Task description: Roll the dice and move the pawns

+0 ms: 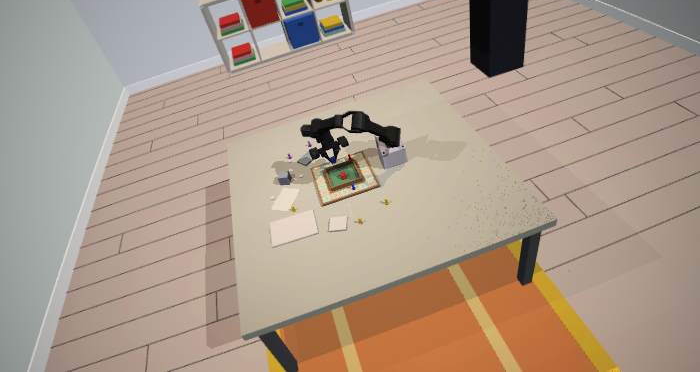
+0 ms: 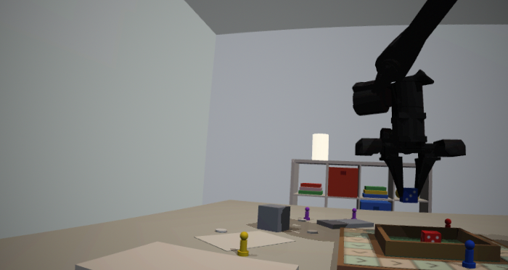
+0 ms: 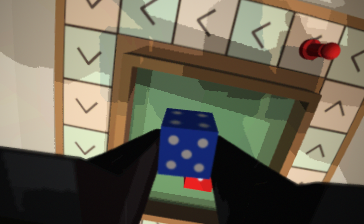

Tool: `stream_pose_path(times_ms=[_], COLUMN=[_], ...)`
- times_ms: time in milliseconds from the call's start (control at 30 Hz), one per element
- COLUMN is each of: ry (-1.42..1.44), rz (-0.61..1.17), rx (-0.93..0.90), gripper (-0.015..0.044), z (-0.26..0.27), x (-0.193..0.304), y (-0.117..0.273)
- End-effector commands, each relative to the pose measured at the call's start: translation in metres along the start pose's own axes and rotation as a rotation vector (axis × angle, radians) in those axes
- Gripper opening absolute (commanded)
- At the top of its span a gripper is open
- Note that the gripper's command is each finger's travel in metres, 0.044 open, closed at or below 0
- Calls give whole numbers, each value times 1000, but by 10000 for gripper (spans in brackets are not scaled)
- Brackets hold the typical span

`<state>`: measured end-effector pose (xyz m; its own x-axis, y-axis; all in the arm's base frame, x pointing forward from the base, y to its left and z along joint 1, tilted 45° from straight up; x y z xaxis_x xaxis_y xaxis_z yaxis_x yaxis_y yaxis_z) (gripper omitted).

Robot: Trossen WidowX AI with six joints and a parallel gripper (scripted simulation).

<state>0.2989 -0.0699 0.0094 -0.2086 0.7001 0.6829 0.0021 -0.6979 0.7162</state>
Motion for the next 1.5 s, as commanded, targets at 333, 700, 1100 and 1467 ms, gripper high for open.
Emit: stream_pose_path(times_ms=[333,700,1100,1467], ry=[-87,-88,-90,-92], rz=[1,2,-256,-621], rx=[-15,-16,115,161], gripper=[0,0,0,0], z=[-21,8,10,8], x=[15,11,25,42], y=[2,1,-12,-29])
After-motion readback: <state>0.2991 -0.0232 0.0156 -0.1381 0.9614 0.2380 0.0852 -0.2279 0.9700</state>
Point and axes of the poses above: the point midway between the two fingers, 35 mm back from their tips, its own y axis back along the fingers, its own z axis across the jaws, x = y × z, the point moved 6 cm from there along y, back along the fingers, and after that the axes turned 6 degrees about y, right-handed, at the moved point
